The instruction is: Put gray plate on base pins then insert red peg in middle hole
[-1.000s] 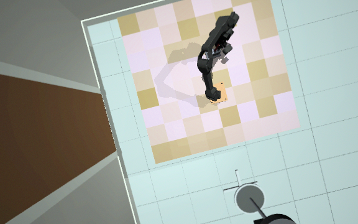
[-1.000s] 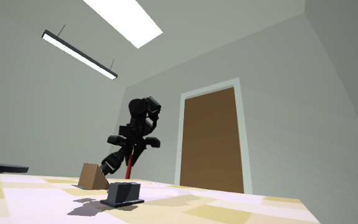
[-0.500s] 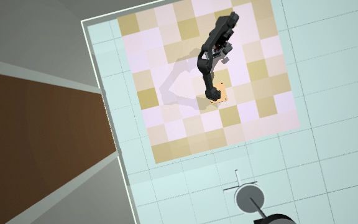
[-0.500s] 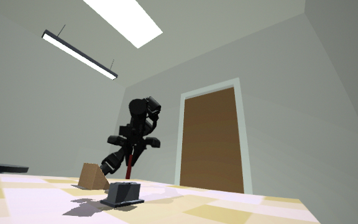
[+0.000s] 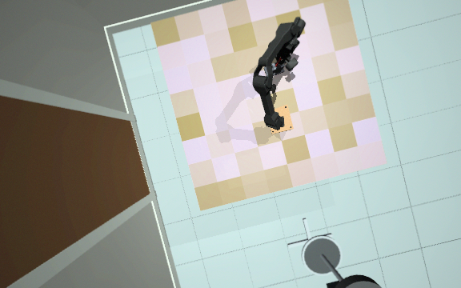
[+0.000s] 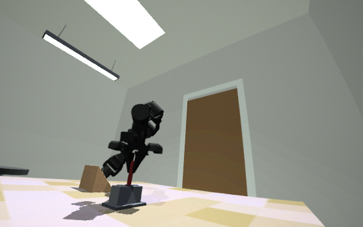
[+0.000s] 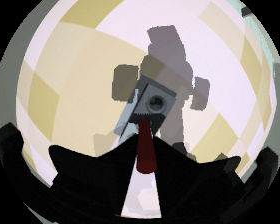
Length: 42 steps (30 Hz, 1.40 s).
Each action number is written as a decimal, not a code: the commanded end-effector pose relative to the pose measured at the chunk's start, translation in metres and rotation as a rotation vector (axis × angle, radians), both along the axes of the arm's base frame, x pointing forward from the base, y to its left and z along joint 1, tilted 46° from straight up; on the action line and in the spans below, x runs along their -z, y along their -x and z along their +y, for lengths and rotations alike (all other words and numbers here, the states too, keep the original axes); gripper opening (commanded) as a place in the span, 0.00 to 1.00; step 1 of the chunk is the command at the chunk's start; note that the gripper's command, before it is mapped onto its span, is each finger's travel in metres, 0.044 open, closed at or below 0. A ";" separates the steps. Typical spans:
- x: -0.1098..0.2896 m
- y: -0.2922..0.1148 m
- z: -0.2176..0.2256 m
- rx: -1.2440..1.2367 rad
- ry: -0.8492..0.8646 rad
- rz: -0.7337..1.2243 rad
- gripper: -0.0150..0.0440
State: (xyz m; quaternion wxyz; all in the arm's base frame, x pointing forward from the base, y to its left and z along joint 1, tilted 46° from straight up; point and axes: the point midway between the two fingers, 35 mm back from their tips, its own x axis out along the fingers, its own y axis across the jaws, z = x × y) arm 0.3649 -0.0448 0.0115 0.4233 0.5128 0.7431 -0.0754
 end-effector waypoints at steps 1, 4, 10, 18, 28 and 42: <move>-0.001 0.000 -0.001 0.001 0.000 -0.001 0.25; -0.001 0.000 -0.001 0.001 0.000 -0.001 0.25; 0.001 0.001 0.000 0.001 0.000 -0.001 0.25; 0.001 0.002 0.000 0.001 0.000 -0.001 0.25; 0.002 0.001 0.000 0.000 0.000 0.000 0.30; 0.002 0.001 0.000 0.000 0.000 0.000 0.51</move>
